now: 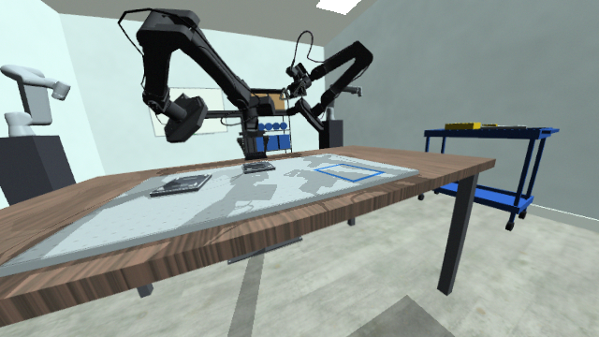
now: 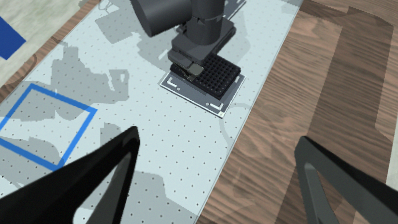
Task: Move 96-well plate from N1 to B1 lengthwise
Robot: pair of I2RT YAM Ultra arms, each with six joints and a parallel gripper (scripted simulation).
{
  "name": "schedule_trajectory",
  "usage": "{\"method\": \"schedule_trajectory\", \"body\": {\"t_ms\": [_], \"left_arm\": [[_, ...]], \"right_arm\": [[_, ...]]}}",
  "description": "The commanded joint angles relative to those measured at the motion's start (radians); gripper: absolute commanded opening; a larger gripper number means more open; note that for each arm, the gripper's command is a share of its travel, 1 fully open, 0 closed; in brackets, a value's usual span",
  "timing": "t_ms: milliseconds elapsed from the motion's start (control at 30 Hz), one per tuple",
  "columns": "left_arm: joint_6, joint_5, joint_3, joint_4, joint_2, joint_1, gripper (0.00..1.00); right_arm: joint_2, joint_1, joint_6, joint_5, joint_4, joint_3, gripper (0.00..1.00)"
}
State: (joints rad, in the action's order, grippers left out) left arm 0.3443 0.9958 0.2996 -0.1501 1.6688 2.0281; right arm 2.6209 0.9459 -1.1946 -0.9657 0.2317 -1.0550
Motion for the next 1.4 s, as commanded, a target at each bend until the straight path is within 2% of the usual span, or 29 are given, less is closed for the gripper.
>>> {"method": "schedule_trajectory", "body": {"t_ms": [0, 133, 433, 633, 1233, 1367], "left_arm": [[0.006, 0.004, 0.028, -0.021, 0.012, 0.014, 1.00], [0.008, 0.004, 0.029, -0.010, 0.012, 0.008, 1.00], [0.008, 0.004, 0.029, -0.010, 0.012, 0.008, 1.00], [0.008, 0.004, 0.029, -0.010, 0.012, 0.008, 1.00], [0.008, 0.004, 0.029, -0.010, 0.012, 0.008, 1.00], [0.008, 0.004, 0.029, -0.010, 0.012, 0.008, 1.00]], "right_arm": [[0.011, 0.027, -0.001, -0.011, 0.036, -0.028, 0.78], [0.014, 0.018, 0.070, -0.003, 0.071, -0.046, 0.78], [0.016, 0.017, 0.054, -0.003, 0.062, -0.054, 0.78], [0.039, -0.005, 0.113, -0.021, -0.022, -0.055, 0.78], [0.039, -0.015, 0.109, -0.011, -0.014, -0.044, 0.78], [0.050, -0.018, 0.141, -0.025, -0.054, -0.045, 0.78]]}}
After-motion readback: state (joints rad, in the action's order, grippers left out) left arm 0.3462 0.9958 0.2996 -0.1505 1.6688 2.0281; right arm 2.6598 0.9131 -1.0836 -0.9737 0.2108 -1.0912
